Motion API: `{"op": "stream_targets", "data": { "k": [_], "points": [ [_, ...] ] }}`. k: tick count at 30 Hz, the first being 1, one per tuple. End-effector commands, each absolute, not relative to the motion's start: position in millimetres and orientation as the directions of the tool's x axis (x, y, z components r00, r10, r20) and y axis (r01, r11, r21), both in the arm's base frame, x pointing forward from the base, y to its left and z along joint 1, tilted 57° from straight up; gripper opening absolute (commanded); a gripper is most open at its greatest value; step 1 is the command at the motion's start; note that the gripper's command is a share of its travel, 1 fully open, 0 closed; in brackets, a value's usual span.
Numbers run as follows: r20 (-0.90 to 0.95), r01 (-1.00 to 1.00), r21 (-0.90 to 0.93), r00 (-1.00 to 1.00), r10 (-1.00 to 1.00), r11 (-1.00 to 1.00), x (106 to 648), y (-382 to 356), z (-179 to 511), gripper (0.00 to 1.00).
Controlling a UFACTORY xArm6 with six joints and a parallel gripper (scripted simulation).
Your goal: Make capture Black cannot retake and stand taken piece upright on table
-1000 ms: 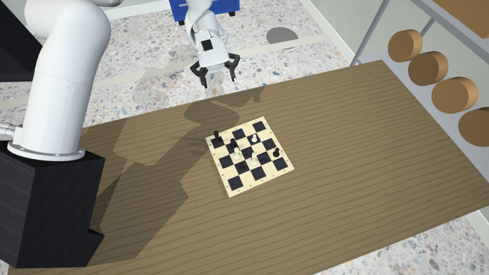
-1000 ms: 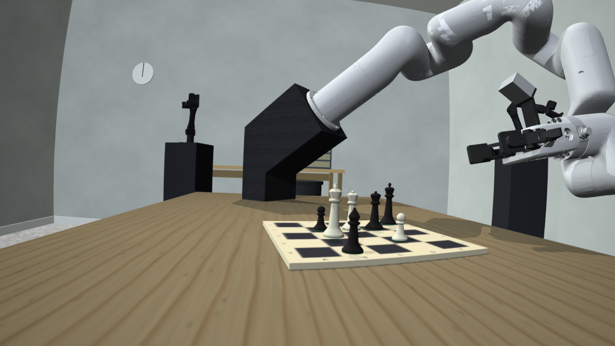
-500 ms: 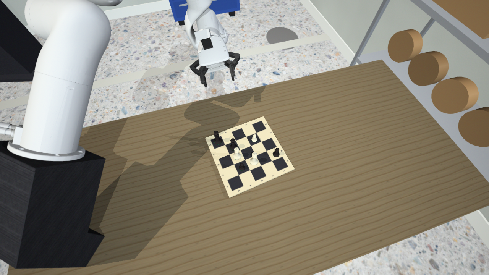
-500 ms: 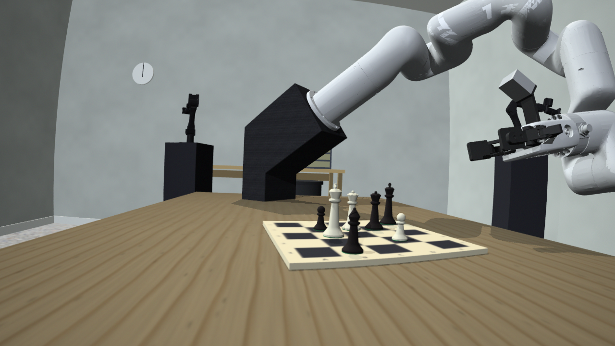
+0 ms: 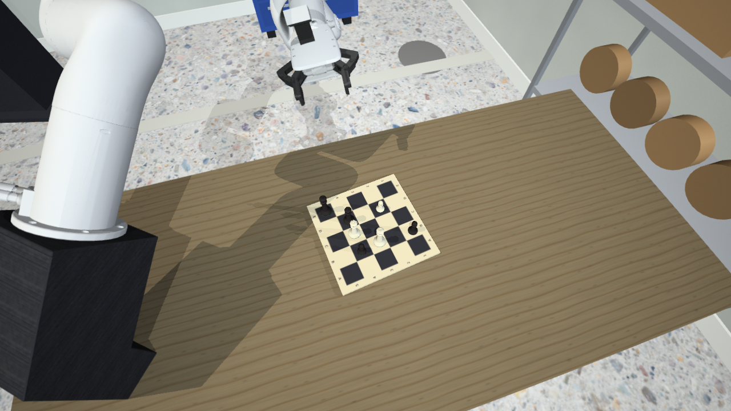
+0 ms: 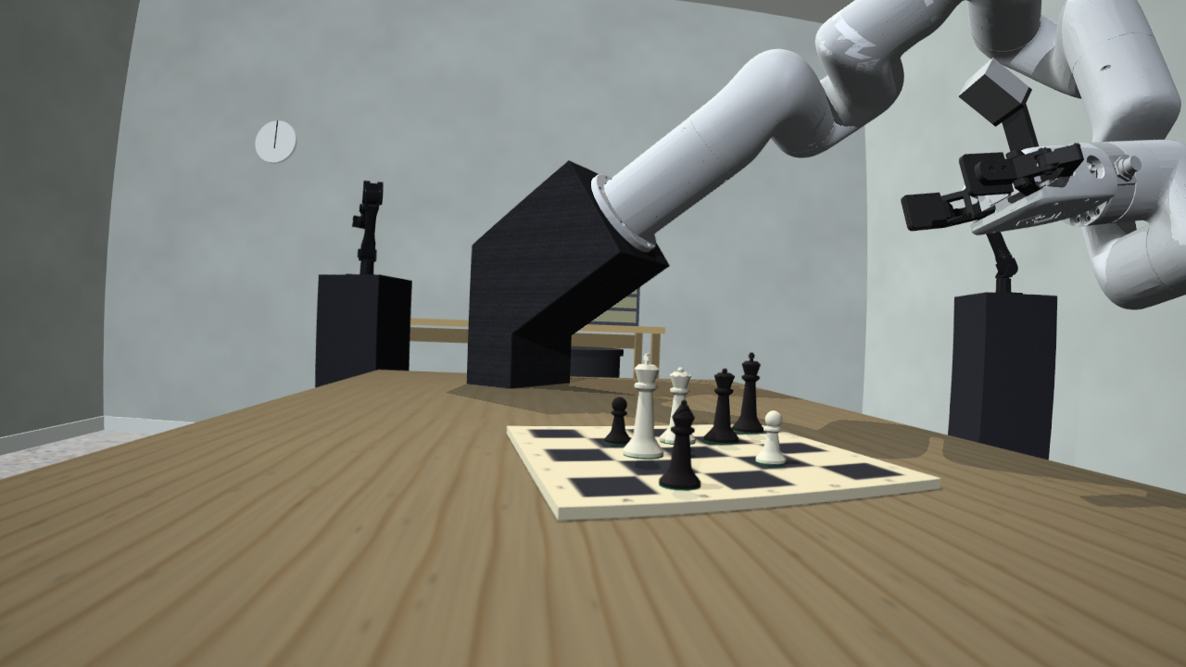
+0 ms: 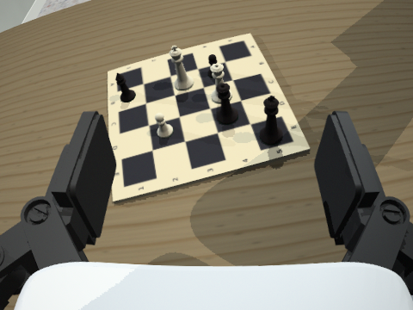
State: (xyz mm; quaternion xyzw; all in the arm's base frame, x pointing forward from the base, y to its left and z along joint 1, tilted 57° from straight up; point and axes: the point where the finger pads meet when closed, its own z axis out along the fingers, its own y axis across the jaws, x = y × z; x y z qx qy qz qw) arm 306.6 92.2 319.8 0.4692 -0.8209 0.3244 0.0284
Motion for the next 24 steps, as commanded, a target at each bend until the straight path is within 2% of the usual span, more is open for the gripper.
{"op": "stream_targets", "data": {
  "k": [1,11,15,17,20,24],
  "points": [
    [0.349,-0.789,-0.507,-0.557,-0.754,0.348,301,84,327,1.0],
    [0.372,-0.809,-0.451,-0.554,-0.745,0.376,298,79,313,1.0],
    [0.414,-0.84,-0.284,-0.543,-0.731,0.463,283,64,278,1.0],
    [0.414,-0.84,-0.284,-0.543,-0.731,0.463,283,64,278,1.0],
    [0.42,-0.821,-0.081,-0.543,-0.728,0.565,265,54,241,1.0],
    [0.394,-0.774,0.059,-0.562,-0.727,0.63,252,52,216,1.0]
  ]
}}
